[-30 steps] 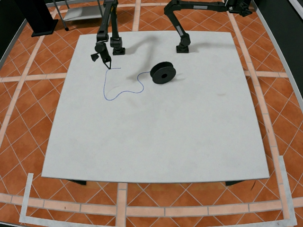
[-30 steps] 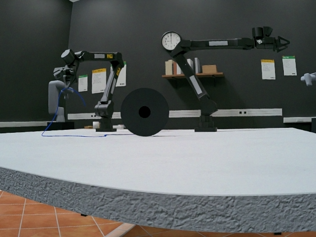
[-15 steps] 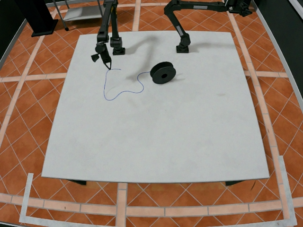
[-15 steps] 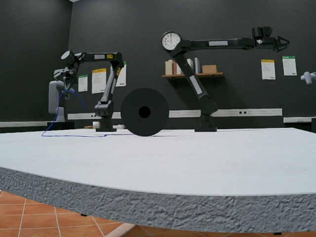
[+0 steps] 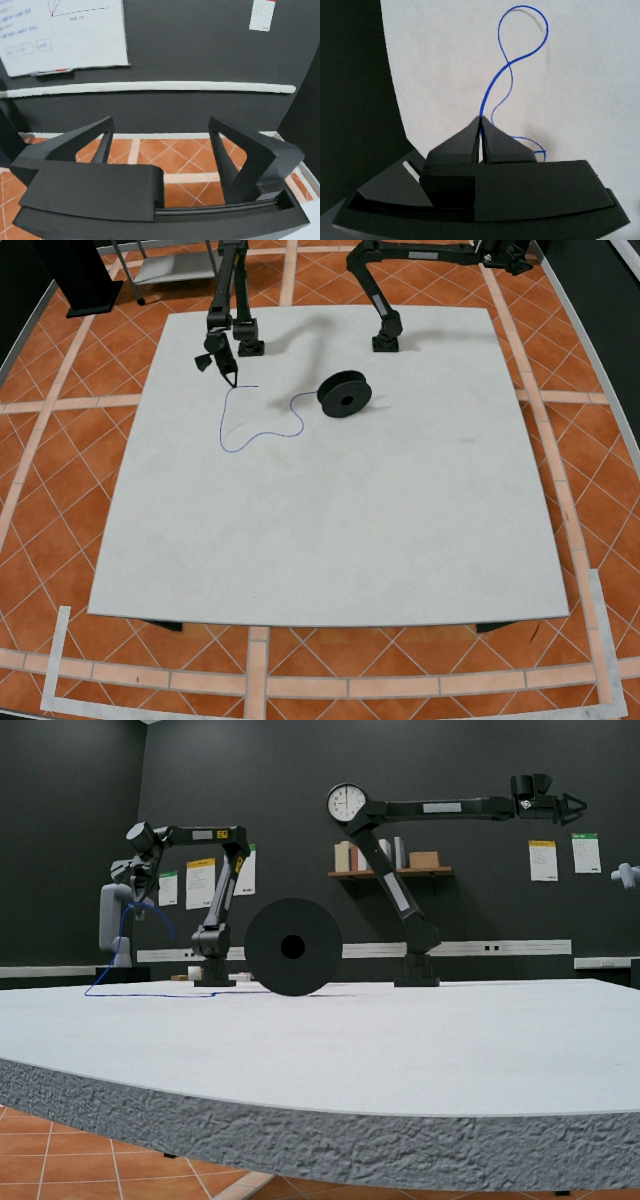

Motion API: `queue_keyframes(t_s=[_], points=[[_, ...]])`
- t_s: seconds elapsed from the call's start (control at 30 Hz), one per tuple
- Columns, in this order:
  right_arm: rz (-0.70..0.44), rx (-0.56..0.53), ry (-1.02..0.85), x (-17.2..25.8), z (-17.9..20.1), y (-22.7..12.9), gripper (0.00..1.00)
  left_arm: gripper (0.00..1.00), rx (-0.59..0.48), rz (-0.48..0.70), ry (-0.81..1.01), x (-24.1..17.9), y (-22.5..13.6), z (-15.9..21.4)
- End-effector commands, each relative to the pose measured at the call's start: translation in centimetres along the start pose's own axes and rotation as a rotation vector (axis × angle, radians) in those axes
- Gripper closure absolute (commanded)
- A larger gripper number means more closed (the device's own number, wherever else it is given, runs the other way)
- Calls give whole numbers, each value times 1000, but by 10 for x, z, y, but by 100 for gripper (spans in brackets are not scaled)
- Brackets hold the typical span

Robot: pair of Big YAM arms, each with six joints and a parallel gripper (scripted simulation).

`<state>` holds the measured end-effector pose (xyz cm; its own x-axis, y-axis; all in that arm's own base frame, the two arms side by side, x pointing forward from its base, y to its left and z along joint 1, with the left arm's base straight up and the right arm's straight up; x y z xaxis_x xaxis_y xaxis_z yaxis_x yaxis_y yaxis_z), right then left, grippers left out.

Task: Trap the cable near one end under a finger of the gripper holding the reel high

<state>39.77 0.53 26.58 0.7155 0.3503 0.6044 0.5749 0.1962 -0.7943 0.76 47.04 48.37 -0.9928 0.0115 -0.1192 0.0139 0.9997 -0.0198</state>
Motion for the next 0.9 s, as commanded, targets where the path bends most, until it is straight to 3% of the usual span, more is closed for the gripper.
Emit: queue_keyframes(t_s=[0.0, 0.87], points=[[-74, -19, -19, 41, 3, -9, 100, 0, -43, -6, -10, 5, -4, -17], [-76, -12, -13, 118, 81, 13, 100, 0, -43, -6, -10, 5, -4, -17]])
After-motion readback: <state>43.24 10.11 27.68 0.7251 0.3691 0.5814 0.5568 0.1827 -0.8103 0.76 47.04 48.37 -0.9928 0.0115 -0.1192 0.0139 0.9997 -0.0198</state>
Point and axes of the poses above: on each arm, the point where the finger pads meet when closed, its own y axis out along the fingers, its own x axis across the jaws, z = x × y, the point moved 5 cm from there along -y, back along the fingers, and after that the axes turned 7 degrees about -y, right-handed, at the moved point
